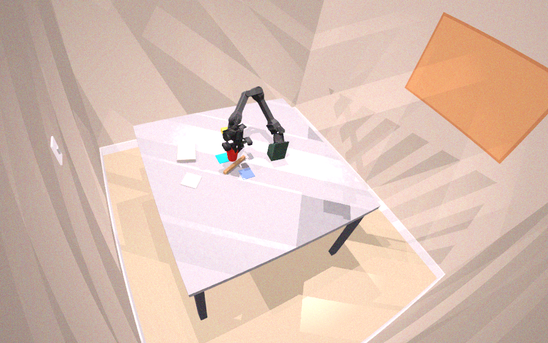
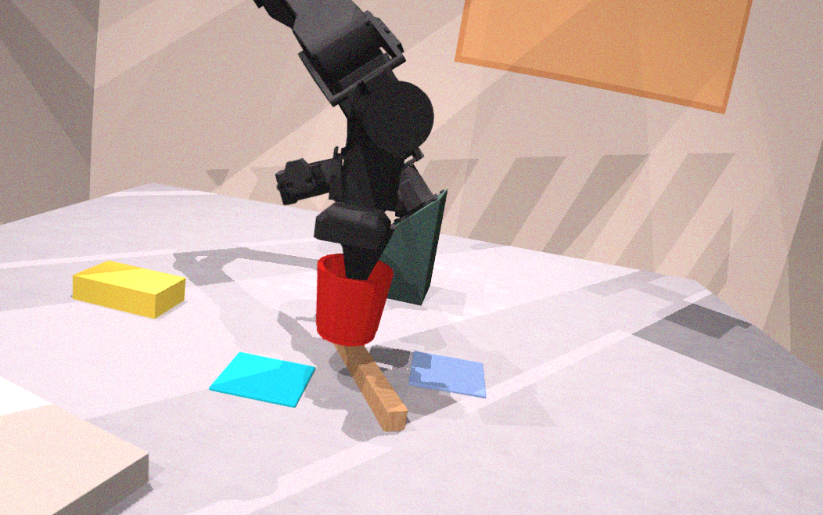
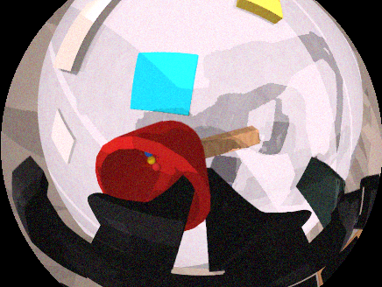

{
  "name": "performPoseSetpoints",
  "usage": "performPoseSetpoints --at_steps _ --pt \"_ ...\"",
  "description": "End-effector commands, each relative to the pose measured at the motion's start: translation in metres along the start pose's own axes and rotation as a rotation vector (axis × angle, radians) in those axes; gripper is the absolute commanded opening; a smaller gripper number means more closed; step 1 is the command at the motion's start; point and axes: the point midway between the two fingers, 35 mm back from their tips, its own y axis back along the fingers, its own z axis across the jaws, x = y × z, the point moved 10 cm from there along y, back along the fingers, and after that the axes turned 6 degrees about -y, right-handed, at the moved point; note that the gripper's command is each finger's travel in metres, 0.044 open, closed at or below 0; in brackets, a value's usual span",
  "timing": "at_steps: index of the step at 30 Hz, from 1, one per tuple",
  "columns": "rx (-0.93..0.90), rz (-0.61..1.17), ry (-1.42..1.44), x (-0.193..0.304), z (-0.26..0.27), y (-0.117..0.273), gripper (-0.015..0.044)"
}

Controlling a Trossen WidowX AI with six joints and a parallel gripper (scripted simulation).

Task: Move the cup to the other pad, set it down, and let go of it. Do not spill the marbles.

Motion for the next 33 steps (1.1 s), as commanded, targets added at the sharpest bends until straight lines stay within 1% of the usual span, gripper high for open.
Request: performPoseSetpoints --at_steps 1,20,33 --pt "0.000 -0.005 0.003 -0.010 0.006 0.000 0.0000" --pt "-0.001 -0.008 0.002 -0.062 0.035 0.002 0.0000" --pt "-0.001 -0.008 0.002 -0.064 0.036 -0.013 0.0000"
